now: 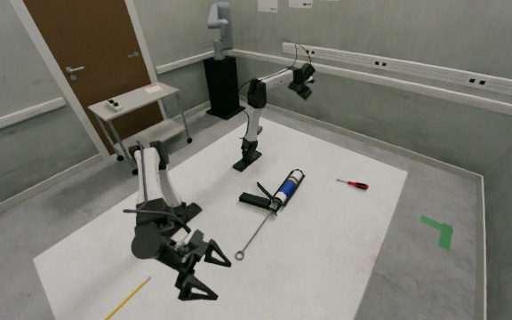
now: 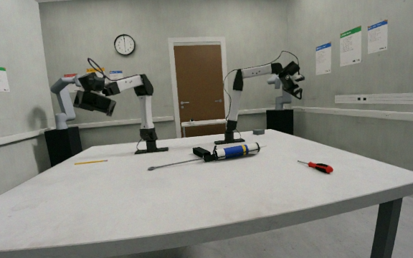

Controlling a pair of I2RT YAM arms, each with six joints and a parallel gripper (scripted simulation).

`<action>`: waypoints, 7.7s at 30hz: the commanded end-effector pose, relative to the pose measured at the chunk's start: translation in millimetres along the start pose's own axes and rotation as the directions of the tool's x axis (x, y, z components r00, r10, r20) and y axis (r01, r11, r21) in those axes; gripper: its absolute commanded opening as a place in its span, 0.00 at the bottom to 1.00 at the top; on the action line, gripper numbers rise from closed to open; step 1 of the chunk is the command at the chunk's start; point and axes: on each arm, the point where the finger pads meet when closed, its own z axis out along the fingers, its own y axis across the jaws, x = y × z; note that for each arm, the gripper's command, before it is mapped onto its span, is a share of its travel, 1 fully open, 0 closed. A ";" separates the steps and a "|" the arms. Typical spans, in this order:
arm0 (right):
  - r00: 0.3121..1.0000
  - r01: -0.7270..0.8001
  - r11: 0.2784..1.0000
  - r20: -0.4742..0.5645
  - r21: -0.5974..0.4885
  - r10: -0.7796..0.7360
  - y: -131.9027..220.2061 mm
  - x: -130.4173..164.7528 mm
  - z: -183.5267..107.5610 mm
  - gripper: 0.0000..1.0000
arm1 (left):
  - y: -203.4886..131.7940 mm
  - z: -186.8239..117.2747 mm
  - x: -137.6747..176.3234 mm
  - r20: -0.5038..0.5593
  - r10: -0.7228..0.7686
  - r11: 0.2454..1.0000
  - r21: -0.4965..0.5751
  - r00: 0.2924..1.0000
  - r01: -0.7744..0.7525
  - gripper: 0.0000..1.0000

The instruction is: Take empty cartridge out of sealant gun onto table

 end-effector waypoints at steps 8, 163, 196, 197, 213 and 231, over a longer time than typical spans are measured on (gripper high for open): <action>1.000 0.012 1.000 0.010 0.007 -0.012 -2.0 -5.9 -2.2 1.00 | 2.3 -3.7 -3.3 0.013 -0.009 1.000 -0.001 1.000 0.009 1.00; 0.989 -0.141 0.503 -0.141 -0.853 0.038 364.2 -58.1 -4.3 1.00 | -324.2 -250.3 463.1 -0.662 -0.067 0.916 0.255 0.747 0.309 0.29; 0.965 -0.261 0.496 -0.204 -0.828 0.166 364.2 -54.6 -3.2 1.00 | -307.9 -276.9 448.5 -0.809 0.039 0.918 0.262 0.587 0.299 0.42; 0.965 -0.260 0.500 -0.203 -0.826 0.168 362.5 -54.9 -3.1 1.00 | -307.4 -278.8 449.3 -0.810 0.037 0.918 0.258 0.585 0.300 0.42; 0.970 -0.237 0.526 -0.173 -0.817 0.169 343.6 -57.8 -10.6 1.00 | -301.2 -324.6 476.0 -0.822 0.041 0.926 0.245 0.568 0.287 0.42; 0.976 -0.208 0.549 -0.139 -0.809 0.166 326.4 -56.3 -21.3 1.00 | -304.5 -335.7 478.3 -0.814 0.068 0.917 0.279 0.577 0.286 0.42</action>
